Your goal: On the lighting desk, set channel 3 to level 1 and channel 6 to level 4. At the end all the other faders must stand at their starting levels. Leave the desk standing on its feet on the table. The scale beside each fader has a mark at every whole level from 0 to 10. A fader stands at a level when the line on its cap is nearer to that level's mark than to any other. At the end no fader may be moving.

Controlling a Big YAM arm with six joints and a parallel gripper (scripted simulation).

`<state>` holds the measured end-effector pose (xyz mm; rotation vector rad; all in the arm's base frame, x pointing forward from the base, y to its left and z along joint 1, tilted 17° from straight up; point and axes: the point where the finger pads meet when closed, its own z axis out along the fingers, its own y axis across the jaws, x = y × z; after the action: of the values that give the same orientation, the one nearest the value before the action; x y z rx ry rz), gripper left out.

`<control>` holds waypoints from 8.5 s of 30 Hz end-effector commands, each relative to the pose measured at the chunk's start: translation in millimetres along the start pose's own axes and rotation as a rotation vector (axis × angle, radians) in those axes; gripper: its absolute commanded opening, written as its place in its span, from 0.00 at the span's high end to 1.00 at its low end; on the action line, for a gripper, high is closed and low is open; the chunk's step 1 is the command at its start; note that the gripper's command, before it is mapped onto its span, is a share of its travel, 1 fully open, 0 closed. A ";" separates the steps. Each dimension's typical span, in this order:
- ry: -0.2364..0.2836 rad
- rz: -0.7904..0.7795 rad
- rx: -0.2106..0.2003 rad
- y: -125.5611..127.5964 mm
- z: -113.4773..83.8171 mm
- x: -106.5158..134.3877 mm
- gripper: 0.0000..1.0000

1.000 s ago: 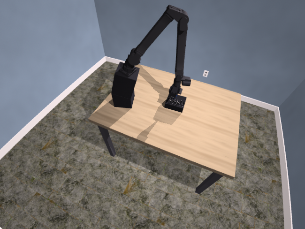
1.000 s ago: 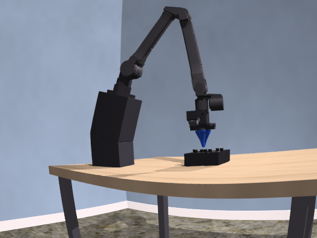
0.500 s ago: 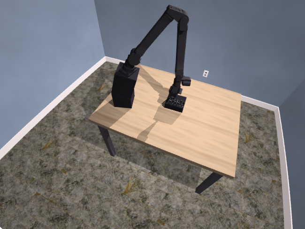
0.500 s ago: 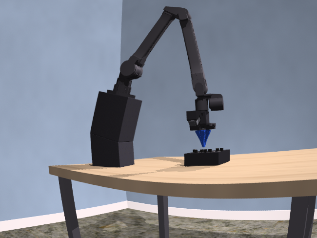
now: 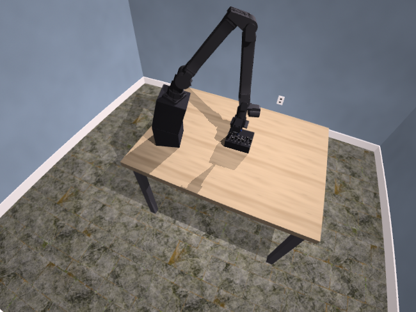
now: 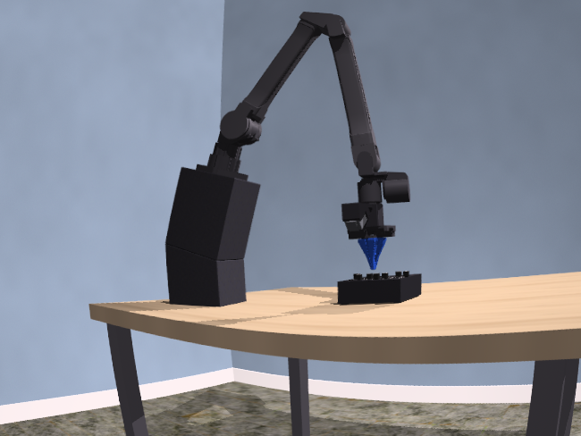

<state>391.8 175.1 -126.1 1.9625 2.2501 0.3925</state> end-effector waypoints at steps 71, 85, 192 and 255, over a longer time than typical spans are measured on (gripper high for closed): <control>-0.001 0.002 0.000 -3.3 4.4 9.2 1.00; -0.001 0.002 0.000 -3.3 4.4 9.2 1.00; -0.001 0.003 -0.005 0.3 16.4 4.8 1.00; -0.006 -0.001 0.004 -4.6 16.5 -14.5 1.00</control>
<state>394.0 172.0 -138.8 1.9567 2.2553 0.3974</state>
